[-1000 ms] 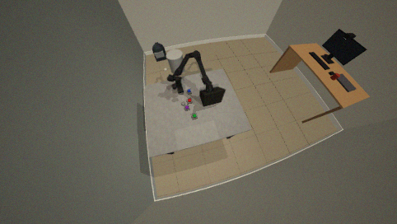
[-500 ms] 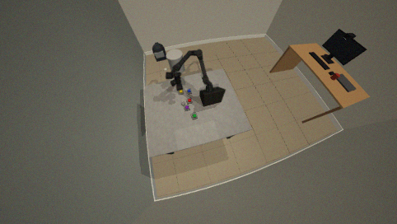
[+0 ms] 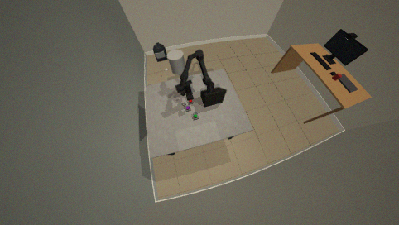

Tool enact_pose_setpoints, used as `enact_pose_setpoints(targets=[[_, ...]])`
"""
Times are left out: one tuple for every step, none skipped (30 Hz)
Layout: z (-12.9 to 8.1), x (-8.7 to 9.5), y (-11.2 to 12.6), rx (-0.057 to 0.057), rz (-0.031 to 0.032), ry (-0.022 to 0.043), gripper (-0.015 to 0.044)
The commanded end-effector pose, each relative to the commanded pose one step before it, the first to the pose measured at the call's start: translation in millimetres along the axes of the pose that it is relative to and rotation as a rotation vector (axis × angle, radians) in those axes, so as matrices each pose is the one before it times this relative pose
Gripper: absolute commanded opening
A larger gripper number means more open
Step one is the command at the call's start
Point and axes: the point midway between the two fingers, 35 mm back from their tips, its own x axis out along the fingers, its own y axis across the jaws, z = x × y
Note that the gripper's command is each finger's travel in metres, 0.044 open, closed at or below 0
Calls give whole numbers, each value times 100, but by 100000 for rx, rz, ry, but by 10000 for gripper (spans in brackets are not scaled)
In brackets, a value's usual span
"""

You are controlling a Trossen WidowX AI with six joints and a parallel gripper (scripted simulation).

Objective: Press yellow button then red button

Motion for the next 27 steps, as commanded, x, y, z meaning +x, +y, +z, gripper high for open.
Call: enact_pose_setpoints(targets=[[-489, 260, 534, 840, -416, -262, 20], [69, 627, 52, -11, 137, -5, 20], [78, 1035, 53, -12, 144, -13, 20], [29, 1315, 11, -7, 30, -15, 20], [-53, 1283, -49, -1, -144, 1, 20], [-97, 966, -75, 0, -230, 21, 20], [-82, 567, -59, -1, -186, 24, 20], [-31, 187, -22, -1, -70, 10, 20], [0, 0, 0, 0, 0, 0, 20], [0, 0, 0, 0, 0, 0, 20], [0, 0, 0, 0, 0, 0, 20], [0, 0, 0, 0, 0, 0, 20], [0, 0, 0, 0, 0, 0, 20], [2, 28, 1, 0, 4, 1, 20], [6, 83, 4, 0, 11, 2, 20], [9, 138, 6, -1, 17, 4, 20], [9, 167, 7, -1, 18, 4, 20], [8, 166, 6, -1, 15, 4, 20], [7, 166, 5, -1, 12, 3, 20], [5, 166, 4, -2, 10, 3, 20], [4, 165, 3, -2, 7, 3, 20], [3, 165, 2, -2, 4, 3, 20], [1, 164, 1, -2, 1, 3, 20], [0, 164, 0, -2, -1, 3, 20], [-1, 163, -1, -2, -4, 2, 20], [-3, 163, -2, -3, -7, 2, 20], [-4, 163, -2, -3, -10, 2, 20]])
